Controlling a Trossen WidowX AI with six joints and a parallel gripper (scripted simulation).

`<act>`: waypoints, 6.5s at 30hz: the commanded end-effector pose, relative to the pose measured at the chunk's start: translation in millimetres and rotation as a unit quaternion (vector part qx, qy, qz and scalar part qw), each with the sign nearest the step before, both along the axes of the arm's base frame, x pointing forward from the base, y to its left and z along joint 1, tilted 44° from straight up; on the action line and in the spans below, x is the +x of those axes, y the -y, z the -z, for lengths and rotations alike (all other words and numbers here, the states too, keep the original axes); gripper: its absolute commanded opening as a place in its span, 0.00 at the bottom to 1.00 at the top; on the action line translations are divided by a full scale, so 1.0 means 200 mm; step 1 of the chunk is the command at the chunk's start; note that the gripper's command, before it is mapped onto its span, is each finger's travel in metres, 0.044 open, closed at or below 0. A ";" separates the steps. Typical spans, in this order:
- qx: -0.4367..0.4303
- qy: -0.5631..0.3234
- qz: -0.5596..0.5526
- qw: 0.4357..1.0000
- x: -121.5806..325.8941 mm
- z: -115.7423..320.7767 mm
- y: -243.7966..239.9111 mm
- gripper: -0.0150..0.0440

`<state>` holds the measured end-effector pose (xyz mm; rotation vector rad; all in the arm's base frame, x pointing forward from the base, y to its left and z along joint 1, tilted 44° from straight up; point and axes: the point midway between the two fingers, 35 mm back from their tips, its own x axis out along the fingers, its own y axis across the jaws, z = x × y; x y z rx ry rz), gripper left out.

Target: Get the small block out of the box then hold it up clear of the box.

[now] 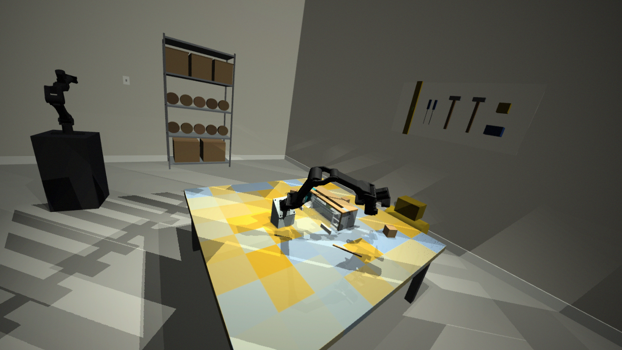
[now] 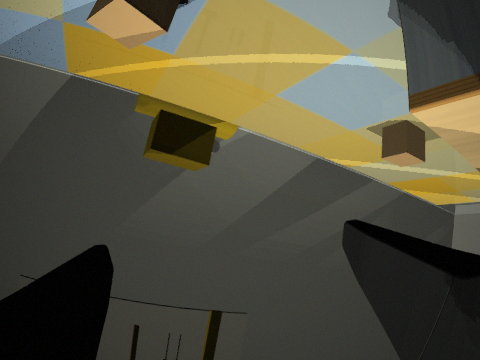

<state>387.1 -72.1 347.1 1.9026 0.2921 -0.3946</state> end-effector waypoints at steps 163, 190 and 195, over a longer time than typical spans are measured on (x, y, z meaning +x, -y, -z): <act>-0.324 -0.487 -0.103 0.804 -0.66 1.71 -1.19 0.93; -0.699 -0.264 -0.665 -0.001 -0.77 1.81 -1.30 0.74; -0.682 -0.217 -0.684 -0.144 -0.79 1.82 -1.31 0.74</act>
